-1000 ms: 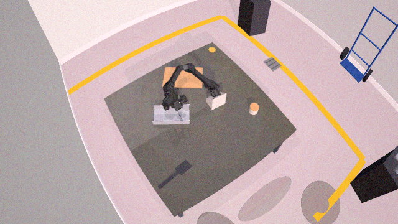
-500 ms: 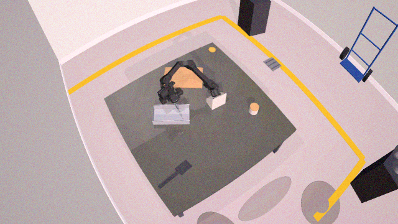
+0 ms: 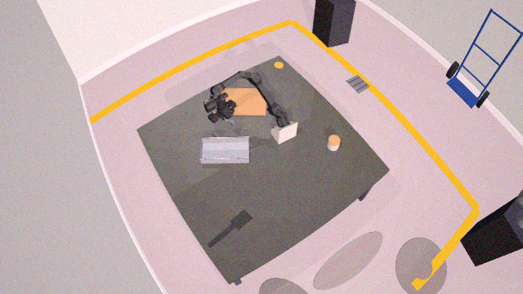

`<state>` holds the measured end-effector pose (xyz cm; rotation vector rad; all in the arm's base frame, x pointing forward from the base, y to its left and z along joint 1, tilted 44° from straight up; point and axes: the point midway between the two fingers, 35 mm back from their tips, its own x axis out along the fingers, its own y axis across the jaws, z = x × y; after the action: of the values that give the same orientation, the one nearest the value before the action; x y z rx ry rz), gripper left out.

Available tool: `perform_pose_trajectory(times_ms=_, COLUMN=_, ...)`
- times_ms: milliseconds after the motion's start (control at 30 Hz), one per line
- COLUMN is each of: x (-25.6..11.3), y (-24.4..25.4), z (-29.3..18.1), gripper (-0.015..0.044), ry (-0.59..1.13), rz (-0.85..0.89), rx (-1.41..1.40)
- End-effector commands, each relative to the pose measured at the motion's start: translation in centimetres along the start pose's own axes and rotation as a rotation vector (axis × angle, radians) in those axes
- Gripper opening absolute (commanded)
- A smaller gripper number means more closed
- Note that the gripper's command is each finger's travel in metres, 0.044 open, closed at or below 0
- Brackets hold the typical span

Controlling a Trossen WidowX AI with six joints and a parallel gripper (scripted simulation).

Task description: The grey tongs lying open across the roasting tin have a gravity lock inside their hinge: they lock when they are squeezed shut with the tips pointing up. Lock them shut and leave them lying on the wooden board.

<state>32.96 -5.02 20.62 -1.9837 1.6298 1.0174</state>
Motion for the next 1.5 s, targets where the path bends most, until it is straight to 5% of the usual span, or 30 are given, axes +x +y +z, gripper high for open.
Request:
perform_pose_trajectory(times_ms=0, x=-0.2, y=2.0, z=-2.2, gripper=-0.0150, ry=0.014, rz=0.002, rx=-0.061)
perform_pose_trajectory(times_ms=367, x=-0.2, y=3.5, z=-3.6, gripper=-0.0150, ry=0.019, rz=0.006, rx=-0.029)
perform_pose_trajectory(times_ms=1467, x=0.6, y=8.2, z=-7.4, gripper=-0.0150, ry=-0.016, rz=0.019, rx=1.334)
